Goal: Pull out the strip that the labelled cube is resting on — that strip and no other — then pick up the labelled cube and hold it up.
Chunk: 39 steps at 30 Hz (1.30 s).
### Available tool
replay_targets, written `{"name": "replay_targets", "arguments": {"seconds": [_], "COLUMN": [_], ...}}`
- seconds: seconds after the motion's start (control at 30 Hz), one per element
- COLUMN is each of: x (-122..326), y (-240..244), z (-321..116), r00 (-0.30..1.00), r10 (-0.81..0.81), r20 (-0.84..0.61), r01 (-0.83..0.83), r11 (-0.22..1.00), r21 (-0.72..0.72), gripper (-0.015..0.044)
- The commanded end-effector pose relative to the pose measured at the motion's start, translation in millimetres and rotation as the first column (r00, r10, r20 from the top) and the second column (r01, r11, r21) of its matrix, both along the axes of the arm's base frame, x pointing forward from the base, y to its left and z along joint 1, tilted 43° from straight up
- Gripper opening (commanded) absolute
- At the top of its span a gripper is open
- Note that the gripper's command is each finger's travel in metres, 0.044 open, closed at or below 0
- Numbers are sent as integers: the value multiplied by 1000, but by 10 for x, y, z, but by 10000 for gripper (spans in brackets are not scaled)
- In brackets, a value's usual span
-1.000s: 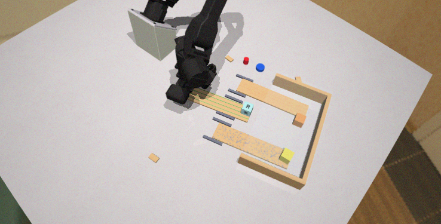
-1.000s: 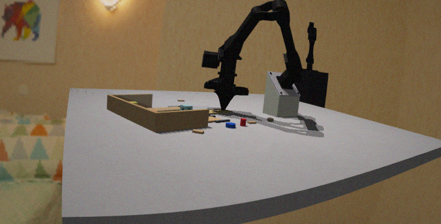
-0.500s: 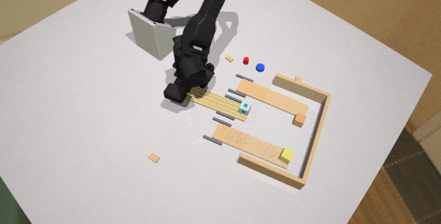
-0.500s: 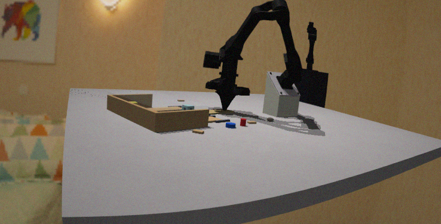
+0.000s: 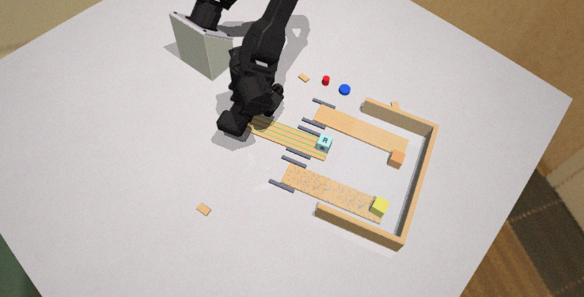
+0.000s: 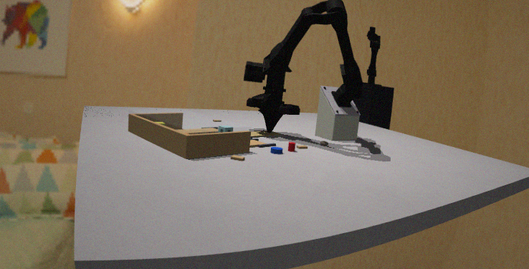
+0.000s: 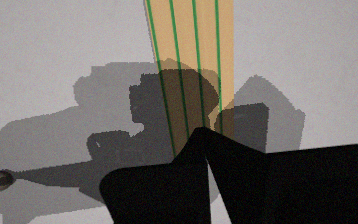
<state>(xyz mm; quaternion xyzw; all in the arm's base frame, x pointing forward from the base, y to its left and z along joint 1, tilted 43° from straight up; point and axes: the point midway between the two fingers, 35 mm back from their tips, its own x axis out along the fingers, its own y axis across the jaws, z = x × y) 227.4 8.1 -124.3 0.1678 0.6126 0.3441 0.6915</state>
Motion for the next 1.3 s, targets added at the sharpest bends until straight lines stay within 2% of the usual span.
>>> {"name": "replay_targets", "arguments": {"seconds": [0.0,0.4,0.97,1.27], "x": [-79,15,631,951], "y": [32,-291,-142,-90], "z": [-11,307,466,573], "r00": [1000,1000,1000,1000], "r10": [13,13,20,20], "r20": [-20,-20,-10,-9], "r01": [-13,-13,-20,-20], "r11": [1000,1000,1000,1000], "r21": [-1,-3,-1,-1], "gripper": [0,0,440,440]}}
